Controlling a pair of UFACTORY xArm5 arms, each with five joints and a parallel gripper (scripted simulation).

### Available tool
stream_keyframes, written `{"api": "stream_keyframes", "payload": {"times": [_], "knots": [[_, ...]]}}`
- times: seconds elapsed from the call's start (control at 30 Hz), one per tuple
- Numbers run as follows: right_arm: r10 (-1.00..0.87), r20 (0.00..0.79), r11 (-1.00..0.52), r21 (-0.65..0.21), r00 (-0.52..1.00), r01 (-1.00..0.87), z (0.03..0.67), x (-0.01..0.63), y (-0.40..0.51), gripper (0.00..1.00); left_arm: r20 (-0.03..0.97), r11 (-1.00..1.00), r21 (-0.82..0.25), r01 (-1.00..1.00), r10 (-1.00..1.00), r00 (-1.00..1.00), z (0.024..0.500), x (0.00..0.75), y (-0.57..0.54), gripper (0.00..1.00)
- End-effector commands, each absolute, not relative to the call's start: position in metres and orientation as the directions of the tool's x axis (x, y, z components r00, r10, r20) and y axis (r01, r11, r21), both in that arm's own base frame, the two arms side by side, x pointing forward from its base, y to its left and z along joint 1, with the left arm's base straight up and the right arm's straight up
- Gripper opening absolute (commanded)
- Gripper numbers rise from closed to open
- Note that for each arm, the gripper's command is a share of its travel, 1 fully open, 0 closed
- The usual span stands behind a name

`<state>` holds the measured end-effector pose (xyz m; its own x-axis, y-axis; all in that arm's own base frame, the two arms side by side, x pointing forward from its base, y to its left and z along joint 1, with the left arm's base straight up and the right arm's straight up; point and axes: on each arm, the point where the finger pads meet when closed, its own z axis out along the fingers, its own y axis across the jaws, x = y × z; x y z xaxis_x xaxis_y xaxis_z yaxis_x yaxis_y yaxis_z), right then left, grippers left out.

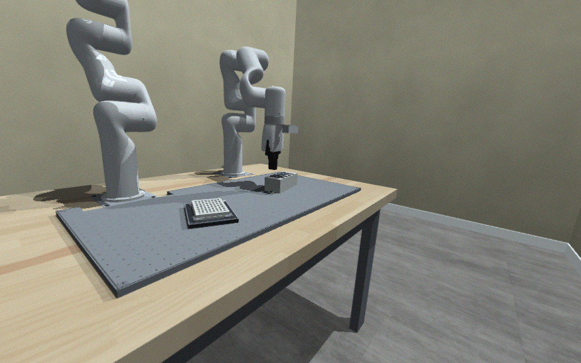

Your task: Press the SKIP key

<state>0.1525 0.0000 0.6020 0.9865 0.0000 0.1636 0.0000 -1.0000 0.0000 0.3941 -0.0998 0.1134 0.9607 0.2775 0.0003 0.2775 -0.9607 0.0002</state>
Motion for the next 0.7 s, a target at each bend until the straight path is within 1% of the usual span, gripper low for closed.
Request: {"api": "stream_keyframes", "payload": {"times": [0.0, 0.67], "knots": [[0.000, 0.166, -1.000, 0.000, 0.986, 0.000, 0.602, 0.153, 0.000, 1.00, 0.003, -0.961, 0.002, 0.278, 0.278, 0.961, 0.112, 0.395, -0.100, 0.00], [0.000, 0.166, -1.000, 0.000, 0.986, 0.000, 0.602, 0.153, 0.000, 1.00, 0.003, -0.961, 0.002, 0.278, 0.278, 0.961, 0.100, 0.395, -0.100, 0.00]]}}
